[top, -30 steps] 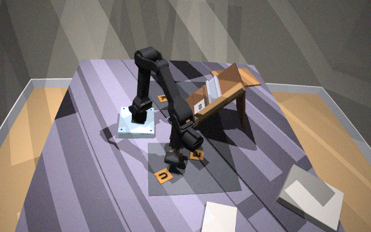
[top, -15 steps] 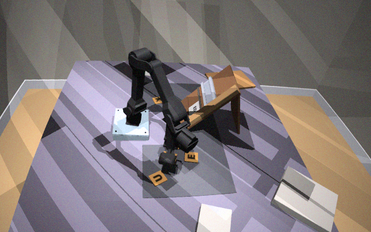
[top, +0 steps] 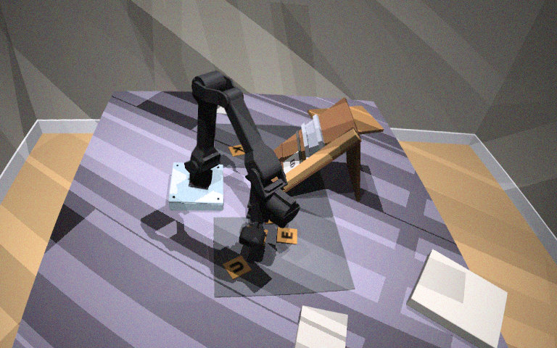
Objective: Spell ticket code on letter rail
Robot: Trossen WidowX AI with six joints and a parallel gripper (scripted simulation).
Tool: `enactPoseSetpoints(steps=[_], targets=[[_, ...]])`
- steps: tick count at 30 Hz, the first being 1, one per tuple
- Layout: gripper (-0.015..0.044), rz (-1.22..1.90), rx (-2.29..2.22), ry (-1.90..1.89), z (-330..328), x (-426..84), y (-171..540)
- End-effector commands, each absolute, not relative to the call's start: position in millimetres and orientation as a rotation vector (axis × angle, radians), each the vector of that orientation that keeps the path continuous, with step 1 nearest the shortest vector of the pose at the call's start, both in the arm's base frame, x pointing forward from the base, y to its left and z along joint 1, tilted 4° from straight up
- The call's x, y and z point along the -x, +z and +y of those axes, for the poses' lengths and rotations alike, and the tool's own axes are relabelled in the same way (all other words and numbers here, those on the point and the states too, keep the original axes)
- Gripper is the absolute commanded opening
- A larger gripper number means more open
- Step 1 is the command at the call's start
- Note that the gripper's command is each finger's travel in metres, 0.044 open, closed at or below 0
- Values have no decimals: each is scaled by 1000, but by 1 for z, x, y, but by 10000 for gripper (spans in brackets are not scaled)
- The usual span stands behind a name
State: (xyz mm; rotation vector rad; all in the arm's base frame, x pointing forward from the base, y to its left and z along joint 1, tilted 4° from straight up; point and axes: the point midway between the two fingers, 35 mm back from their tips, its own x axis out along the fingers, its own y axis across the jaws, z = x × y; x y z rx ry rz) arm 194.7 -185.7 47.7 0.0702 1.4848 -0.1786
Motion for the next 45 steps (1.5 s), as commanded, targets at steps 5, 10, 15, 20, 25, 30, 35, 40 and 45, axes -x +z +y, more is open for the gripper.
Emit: enactPoseSetpoints(steps=[5, 10, 15, 20, 25, 30, 35, 40, 45], targets=[[0, 1429, -63, -268, -187, -213, 62], [0, 1388, -64, -320, -187, -225, 72], [0, 1348, -69, -366, -185, -236, 81], [0, 1310, -76, -404, -182, -246, 90], [0, 1267, -84, -441, -179, -256, 100], [0, 1218, -96, -477, -173, -267, 111], [0, 1164, -111, -511, -167, -278, 123], [0, 1105, -132, -542, -160, -289, 136], [0, 1044, -157, -569, -151, -299, 149]])
